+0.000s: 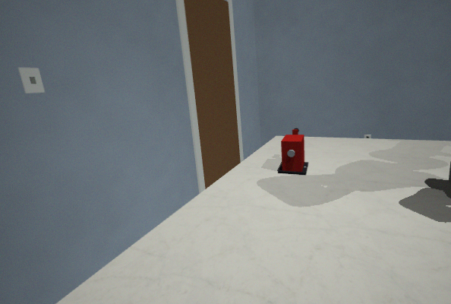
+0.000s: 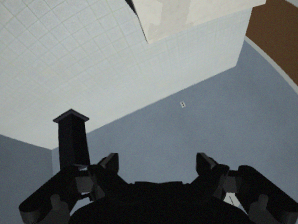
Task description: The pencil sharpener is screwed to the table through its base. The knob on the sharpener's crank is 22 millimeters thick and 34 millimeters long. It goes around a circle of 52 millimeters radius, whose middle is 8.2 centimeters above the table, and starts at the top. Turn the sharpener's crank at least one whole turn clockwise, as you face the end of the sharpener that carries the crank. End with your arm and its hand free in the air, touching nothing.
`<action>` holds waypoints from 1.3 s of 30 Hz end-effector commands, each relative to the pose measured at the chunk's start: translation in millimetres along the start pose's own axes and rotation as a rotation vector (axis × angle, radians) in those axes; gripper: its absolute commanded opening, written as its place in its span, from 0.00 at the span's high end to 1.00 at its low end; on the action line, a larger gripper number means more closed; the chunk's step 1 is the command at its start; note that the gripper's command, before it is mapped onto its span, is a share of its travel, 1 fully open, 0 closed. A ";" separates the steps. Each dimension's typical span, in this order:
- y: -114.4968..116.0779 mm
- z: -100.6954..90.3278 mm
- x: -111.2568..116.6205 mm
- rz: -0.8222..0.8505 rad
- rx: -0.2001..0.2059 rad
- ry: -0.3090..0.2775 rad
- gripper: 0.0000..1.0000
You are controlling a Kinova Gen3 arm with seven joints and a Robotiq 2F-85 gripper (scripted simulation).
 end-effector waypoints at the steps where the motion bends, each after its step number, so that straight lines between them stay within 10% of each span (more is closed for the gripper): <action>1: 2.4 -3.3 1.0 -0.019 -0.005 0.001 0.00; 39: 52.3 -24.6 4.3 -0.193 -0.082 -0.030 0.00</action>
Point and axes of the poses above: the point where the finger pads meet when closed, its own z axis out along the fingers, its own y axis across the jaws, x = y × z, the point moved 2 cm from there along -z, back along the fingers, and after that the axes turned 15 degrees about z, right-handed, at the moved point
